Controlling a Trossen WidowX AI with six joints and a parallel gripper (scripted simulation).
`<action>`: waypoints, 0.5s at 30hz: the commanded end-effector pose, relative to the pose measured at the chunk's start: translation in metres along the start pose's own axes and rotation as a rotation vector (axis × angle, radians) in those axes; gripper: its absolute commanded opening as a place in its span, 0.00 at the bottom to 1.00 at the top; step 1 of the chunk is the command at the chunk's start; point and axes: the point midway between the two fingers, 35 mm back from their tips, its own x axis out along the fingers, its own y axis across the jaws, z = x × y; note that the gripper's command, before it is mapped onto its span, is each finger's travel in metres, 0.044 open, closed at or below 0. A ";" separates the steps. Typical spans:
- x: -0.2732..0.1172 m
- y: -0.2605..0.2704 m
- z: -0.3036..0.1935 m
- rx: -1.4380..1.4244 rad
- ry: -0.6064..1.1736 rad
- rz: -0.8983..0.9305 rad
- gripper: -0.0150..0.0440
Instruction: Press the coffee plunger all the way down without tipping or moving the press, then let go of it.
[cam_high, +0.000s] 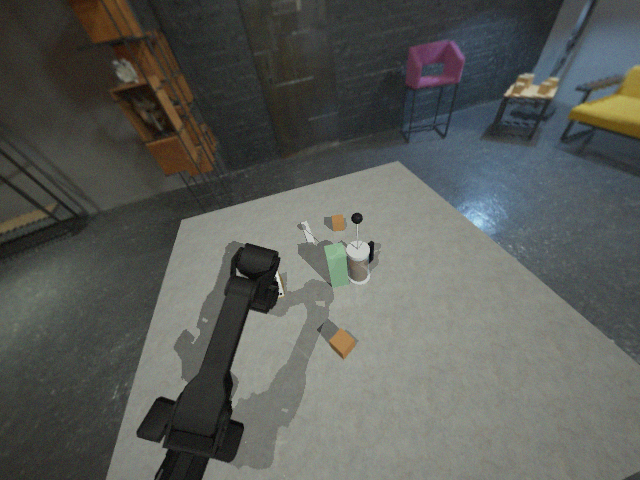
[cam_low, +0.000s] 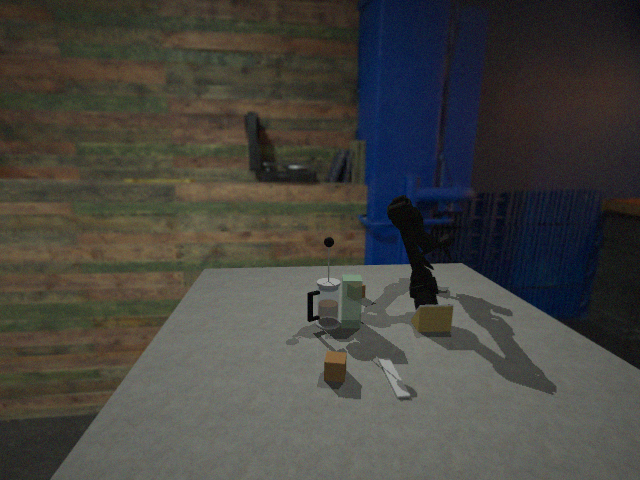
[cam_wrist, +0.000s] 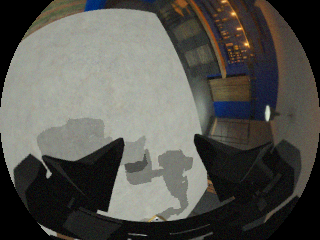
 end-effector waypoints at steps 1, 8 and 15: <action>0.000 0.001 0.000 0.000 -0.002 0.002 0.98; -0.005 0.035 0.004 -0.023 -0.034 0.095 1.00; -0.025 0.108 -0.004 -0.129 -0.046 0.292 1.00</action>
